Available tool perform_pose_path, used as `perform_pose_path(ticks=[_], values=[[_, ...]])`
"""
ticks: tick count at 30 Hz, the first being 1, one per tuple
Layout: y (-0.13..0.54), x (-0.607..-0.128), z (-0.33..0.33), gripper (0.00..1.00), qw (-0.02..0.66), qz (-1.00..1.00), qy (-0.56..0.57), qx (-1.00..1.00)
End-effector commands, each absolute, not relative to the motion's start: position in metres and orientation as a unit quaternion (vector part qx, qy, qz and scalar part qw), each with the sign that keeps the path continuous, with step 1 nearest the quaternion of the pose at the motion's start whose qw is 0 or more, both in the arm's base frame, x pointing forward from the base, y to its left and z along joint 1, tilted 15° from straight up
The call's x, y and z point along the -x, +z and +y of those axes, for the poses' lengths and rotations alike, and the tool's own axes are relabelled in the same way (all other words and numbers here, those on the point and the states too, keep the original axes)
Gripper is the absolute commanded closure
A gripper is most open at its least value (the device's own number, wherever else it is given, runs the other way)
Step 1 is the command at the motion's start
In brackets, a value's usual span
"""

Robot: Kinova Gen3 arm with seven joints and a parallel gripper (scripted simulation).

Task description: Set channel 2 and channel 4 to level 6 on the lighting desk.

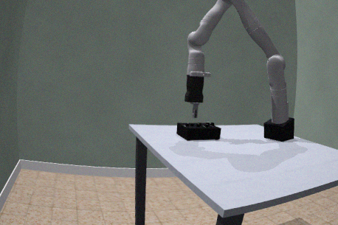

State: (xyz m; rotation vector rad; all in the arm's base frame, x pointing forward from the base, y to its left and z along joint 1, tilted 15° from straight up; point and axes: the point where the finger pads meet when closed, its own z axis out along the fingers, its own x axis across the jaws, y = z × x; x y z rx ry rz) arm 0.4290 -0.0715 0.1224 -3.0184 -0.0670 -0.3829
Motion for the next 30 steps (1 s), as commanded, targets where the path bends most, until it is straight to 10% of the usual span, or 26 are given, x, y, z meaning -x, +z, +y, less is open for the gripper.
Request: perform_pose_path(ticks=[1,30], values=[[0.123,-0.429,-0.072,1.0,0.049,-0.022,-0.126,0.991],[0.113,-0.432,-0.071,1.0,0.048,-0.023,-0.125,0.991]])
